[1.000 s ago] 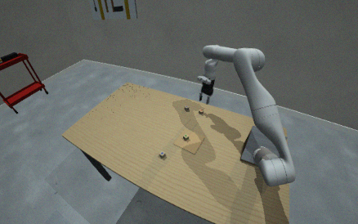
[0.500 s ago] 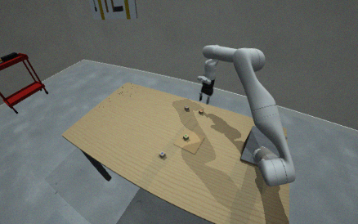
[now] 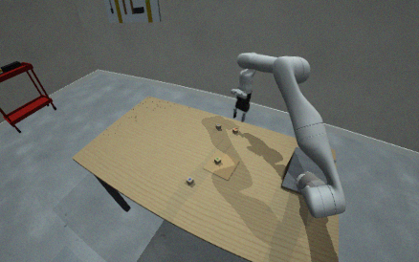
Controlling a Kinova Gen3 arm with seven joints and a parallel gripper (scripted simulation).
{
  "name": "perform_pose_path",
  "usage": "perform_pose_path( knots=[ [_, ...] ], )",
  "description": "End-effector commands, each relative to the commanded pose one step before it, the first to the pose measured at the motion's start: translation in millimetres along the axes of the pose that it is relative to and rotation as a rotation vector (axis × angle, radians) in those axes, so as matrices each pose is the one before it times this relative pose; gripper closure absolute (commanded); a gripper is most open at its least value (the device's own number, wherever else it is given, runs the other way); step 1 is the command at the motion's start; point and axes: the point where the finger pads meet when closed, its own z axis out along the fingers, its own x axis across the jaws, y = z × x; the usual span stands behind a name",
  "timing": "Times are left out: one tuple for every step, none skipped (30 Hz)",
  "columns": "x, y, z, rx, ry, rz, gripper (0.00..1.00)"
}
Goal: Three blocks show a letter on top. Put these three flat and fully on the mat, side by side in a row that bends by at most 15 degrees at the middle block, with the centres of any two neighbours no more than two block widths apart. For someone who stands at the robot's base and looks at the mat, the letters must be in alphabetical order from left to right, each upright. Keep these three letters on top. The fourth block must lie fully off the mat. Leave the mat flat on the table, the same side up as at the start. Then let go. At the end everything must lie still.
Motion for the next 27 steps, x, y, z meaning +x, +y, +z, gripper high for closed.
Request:
perform_pose_path(
  knots=[
    [0.32,2.55,-2.14,-0.00873,0.00494,-0.00949,0.0],
    [0.0,0.0,0.0,0.0,0.0,0.0,0.0],
    [0.0,0.0,0.0,0.0,0.0,0.0,0.0],
    [0.0,0.0,0.0,0.0,0.0,0.0,0.0],
    [0.0,0.0,0.0,0.0,0.0,0.0,0.0],
    [0.0,0.0,0.0,0.0,0.0,0.0,0.0],
    [0.0,0.0,0.0,0.0,0.0,0.0,0.0],
    [0.0,0.0,0.0,0.0,0.0,0.0,0.0],
    [0.0,0.0,0.0,0.0,0.0,0.0,0.0],
    [0.0,0.0,0.0,0.0,0.0,0.0,0.0],
    [0.29,-2.29,0.54,0.00722,-0.00264,0.0102,0.0],
    [0.44,-0.36,-0.34,0.00056,-0.00035,0.00482,0.0],
    [0.0,0.0,0.0,0.0,0.0,0.0,0.0],
    [0.0,0.0,0.0,0.0,0.0,0.0,0.0],
    [0.72,-1.1,-0.64,0.00184,-0.00154,0.00685,0.0],
    [1.39,-1.54,-0.24,0.00237,-0.00034,0.0059,0.0],
    [1.6,-0.51,-0.82,0.00002,-0.00012,0.00927,0.0],
    [1.99,-0.43,-1.11,-0.00095,-0.00073,0.01247,0.0],
    [2.86,-1.16,-1.44,-0.00033,-0.00037,0.0152,0.0],
    [3.54,-1.69,-1.76,-0.00014,-0.00028,0.01822,0.0],
    [4.08,-2.13,-2.05,-0.00014,-0.00031,0.02121,0.0],
    [4.57,-2.64,-2.39,-0.00022,-0.00024,0.02382,0.0],
    [5.03,-3.27,-2.94,-0.00056,0.00013,0.02583,0.0],
    [5.26,-3.82,-3.16,-0.00053,0.00017,0.02758,0.0],
    [5.34,-4.37,-3.31,-0.00049,0.00021,0.0288,0.0],
    [5.28,-4.87,-3.4,-0.00044,0.00023,0.02949,0.0],
    [5.08,-5.3,-3.43,-0.00038,0.00023,0.02962,0.0]
  ],
)
